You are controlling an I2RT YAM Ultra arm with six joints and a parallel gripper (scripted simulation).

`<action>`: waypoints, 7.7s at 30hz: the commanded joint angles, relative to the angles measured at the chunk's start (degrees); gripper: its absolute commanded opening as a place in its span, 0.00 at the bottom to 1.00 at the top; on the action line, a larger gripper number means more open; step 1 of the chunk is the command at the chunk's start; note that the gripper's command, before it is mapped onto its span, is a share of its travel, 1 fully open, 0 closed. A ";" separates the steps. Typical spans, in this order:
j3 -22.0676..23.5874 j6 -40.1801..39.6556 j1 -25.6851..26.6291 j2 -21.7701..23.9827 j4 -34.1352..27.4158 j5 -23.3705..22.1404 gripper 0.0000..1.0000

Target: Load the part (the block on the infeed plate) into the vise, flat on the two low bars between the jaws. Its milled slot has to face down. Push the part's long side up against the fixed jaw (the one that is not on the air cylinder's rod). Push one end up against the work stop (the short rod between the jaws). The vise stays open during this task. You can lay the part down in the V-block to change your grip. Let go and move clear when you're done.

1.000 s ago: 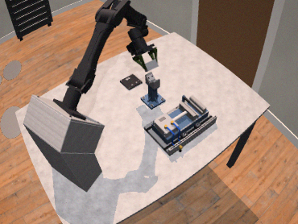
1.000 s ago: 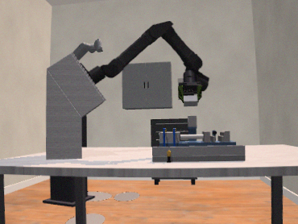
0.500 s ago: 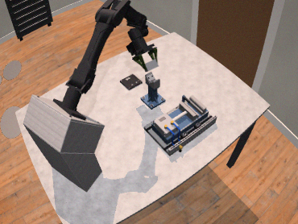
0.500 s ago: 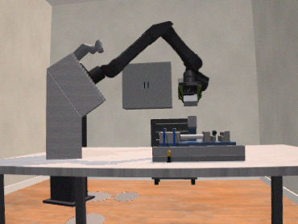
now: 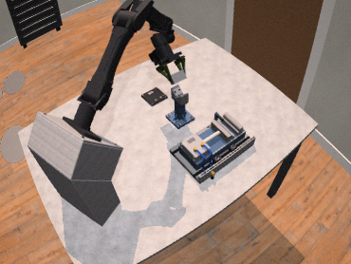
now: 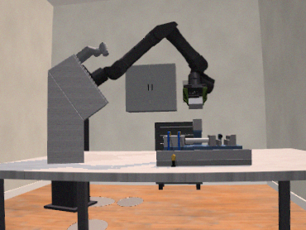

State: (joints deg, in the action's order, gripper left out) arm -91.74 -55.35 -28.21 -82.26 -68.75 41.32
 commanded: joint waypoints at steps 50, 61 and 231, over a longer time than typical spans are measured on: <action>-0.19 -0.35 0.64 -1.27 2.47 1.76 0.00; 0.10 -0.47 0.82 -3.18 4.50 1.70 0.00; -0.82 -0.87 1.00 -9.09 10.57 1.41 0.81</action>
State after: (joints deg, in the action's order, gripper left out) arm -91.07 -56.07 -27.62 -92.07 -57.95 42.26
